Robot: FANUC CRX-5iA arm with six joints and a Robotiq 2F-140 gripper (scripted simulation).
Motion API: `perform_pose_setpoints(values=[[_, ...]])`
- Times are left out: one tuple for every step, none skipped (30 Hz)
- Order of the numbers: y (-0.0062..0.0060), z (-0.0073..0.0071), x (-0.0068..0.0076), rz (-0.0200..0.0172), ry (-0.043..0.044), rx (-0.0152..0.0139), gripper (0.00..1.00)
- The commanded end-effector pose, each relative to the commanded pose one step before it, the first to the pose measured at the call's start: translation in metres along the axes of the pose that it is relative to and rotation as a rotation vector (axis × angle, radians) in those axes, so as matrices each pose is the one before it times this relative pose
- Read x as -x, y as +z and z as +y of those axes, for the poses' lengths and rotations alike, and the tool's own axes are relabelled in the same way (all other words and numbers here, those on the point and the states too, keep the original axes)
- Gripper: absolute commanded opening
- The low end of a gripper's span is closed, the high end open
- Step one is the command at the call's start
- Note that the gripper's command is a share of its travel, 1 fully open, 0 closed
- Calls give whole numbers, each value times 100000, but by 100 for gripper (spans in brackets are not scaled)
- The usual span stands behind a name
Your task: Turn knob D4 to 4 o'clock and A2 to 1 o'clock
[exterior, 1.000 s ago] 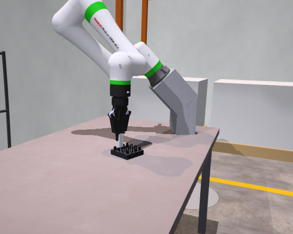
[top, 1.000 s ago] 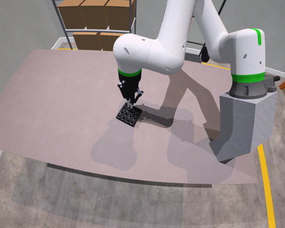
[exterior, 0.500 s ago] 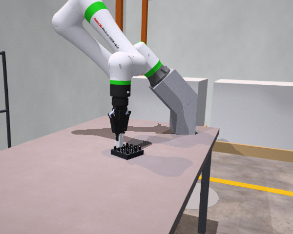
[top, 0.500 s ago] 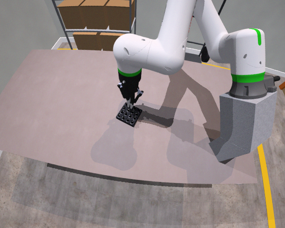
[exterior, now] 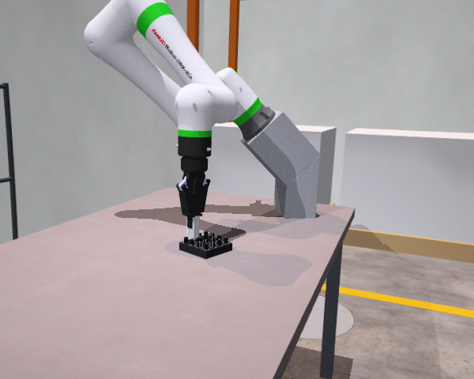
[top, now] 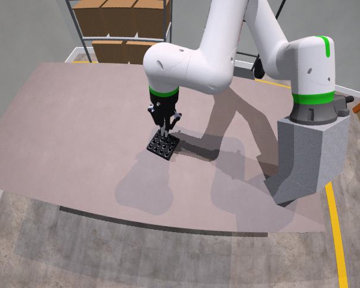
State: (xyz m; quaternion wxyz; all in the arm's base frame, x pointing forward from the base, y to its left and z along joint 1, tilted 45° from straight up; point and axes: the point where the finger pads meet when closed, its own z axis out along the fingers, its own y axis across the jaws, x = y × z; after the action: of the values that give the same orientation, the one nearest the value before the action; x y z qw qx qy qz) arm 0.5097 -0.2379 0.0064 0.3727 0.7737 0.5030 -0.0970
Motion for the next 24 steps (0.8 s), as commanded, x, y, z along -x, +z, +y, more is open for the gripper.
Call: perform_pose_setpoints(values=[[-14, 7, -16, 74, -3523, -179, 5], [0, 0, 0, 0, -1646, 0, 5], [0, 0, 0, 0, -1720, 0, 5], [0, 0, 0, 0, -1792, 0, 5], [0, 0, 0, 0, -1862, 0, 5], [0, 0, 0, 0, -1931, 0, 5], [0, 0, 0, 0, -1998, 0, 5], [0, 0, 0, 0, -2062, 0, 5], [0, 0, 0, 0, -2124, 0, 5], [0, 0, 0, 0, -2184, 0, 5], [0, 0, 0, 0, -2241, 0, 5], [0, 0, 0, 0, -2296, 0, 5], [0, 0, 0, 0, -2348, 0, 5], [0, 0, 0, 0, -2397, 0, 5], [0, 0, 0, 0, -2442, 0, 5], [0, 0, 0, 0, -2485, 0, 5], [0, 0, 0, 0, 0, 0, 5], [0, 0, 0, 0, 0, 0, 5], [0, 0, 0, 0, -2525, 0, 5], [0, 0, 0, 0, -2561, 0, 5], [0, 0, 0, 0, -2593, 0, 5], [0, 0, 0, 0, -2623, 0, 5], [0, 0, 0, 0, -2648, 0, 5], [0, 0, 0, 0, -2671, 0, 5]])
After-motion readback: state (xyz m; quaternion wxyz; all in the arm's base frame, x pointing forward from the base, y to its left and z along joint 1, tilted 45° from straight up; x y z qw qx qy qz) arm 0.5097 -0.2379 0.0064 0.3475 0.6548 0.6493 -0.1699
